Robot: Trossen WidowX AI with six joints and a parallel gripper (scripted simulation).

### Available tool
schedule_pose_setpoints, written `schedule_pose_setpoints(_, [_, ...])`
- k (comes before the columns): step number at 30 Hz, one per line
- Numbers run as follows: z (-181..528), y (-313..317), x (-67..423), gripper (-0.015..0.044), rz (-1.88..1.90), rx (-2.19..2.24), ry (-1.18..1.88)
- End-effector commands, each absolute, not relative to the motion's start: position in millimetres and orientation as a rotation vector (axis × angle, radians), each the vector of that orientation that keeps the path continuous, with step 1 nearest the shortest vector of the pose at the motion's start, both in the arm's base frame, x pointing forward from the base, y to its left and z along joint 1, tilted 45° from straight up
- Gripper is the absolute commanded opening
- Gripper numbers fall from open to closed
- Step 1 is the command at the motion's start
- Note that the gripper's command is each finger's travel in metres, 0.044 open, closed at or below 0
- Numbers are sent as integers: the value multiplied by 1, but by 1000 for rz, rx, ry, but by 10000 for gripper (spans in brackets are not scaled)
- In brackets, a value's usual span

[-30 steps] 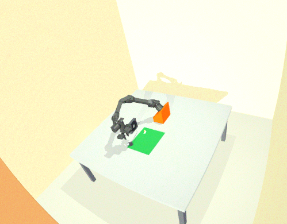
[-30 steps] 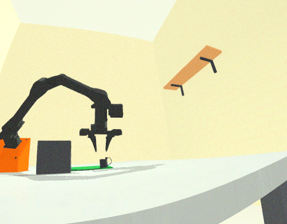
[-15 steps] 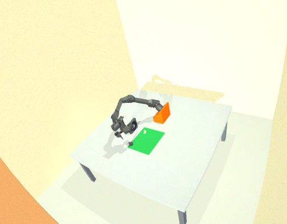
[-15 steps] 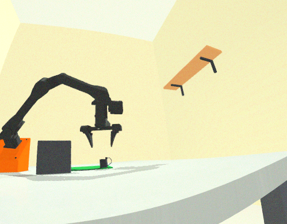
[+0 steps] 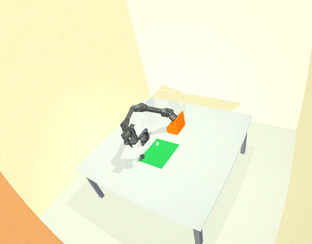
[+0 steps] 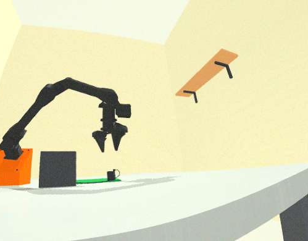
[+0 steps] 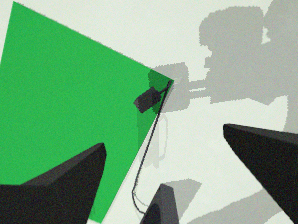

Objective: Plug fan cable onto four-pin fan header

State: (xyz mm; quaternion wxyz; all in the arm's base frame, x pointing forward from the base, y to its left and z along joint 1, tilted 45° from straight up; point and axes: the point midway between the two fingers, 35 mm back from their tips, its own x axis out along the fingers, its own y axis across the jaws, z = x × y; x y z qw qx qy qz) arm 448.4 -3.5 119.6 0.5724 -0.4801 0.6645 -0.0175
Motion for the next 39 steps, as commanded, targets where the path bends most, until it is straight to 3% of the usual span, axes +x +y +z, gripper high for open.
schedule_pose_setpoints(1, [124, 28, 444, 440, -592, -579, 1363])
schedule_pose_setpoints(10, [128, 41, 442, 440, -828, -286, 1204])
schedule_pose_setpoints(30, [129, 41, 442, 440, -832, -281, 1201])
schedule_pose_setpoints(39, [72, -14, 454, 440, -833, -282, 1198])
